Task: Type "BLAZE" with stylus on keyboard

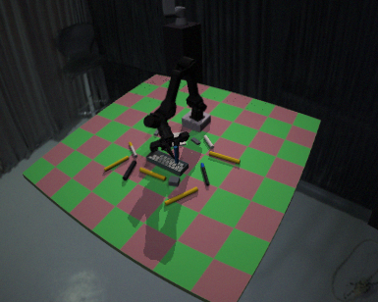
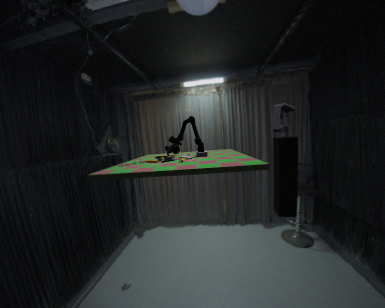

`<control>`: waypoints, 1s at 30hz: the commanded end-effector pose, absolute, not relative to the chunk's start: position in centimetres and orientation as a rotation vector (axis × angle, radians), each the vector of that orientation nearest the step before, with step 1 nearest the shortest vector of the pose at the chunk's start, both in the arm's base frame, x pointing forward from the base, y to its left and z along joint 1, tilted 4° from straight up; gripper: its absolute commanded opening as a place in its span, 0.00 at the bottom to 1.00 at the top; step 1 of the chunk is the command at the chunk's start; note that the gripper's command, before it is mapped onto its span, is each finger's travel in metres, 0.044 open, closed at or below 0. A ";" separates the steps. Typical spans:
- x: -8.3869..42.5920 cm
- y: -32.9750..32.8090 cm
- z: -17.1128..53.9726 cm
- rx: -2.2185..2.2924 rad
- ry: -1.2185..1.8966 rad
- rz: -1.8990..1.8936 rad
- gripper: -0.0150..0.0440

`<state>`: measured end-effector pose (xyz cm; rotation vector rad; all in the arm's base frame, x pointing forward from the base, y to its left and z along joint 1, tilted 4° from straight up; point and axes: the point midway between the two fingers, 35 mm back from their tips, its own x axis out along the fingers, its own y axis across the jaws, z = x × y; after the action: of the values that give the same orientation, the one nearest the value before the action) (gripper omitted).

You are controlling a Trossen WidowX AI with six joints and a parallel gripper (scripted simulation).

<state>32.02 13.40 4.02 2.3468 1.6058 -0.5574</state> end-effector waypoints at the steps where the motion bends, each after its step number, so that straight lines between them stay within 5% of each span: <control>1: 31.9 13.4 4.0 2.351 1.605 -0.574 0.39; 30: 32.0 13.1 7.7 2.351 1.605 -0.573 0.39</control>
<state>31.87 13.11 7.23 2.3554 1.6053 -0.5970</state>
